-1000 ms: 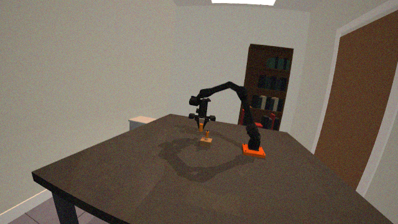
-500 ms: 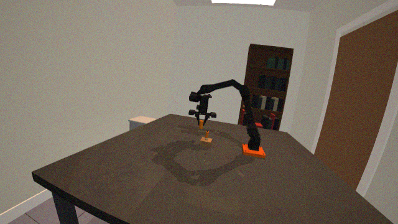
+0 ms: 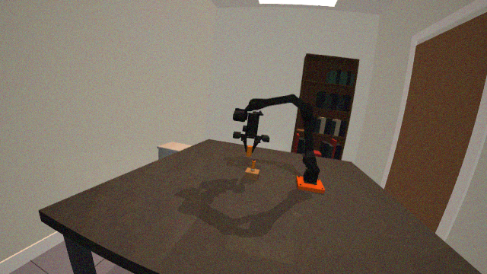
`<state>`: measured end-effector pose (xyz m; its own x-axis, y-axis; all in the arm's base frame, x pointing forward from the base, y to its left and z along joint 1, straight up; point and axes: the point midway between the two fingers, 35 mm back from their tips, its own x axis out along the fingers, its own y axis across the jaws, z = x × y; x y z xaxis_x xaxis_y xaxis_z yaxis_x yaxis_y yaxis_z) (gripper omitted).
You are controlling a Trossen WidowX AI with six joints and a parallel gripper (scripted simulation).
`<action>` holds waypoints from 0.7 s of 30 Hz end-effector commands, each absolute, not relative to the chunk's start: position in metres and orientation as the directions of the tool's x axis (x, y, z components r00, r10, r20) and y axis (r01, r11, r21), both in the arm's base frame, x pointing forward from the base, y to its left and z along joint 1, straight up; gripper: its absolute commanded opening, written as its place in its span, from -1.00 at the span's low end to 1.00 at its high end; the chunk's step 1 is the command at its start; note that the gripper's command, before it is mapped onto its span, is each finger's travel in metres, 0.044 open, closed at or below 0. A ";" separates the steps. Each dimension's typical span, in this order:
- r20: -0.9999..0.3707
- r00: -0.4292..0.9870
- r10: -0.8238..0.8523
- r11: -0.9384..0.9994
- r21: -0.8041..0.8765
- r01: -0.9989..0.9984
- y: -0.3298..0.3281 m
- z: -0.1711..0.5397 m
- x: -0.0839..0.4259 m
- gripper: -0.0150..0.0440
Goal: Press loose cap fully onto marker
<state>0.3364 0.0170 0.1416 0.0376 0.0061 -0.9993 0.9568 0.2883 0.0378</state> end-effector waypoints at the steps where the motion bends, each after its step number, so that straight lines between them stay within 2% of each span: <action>1: -1.000 0.028 0.007 0.282 0.029 0.959 0.033 0.147 0.323 -0.49; 11: -1.000 0.028 0.003 0.272 0.027 0.962 0.059 0.160 0.297 -0.49; 21: -1.000 0.028 0.002 0.272 0.027 0.962 0.060 0.154 0.296 -0.49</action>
<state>0.2982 0.0598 0.1585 0.0332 0.0073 -0.9994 0.9607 0.2756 0.0339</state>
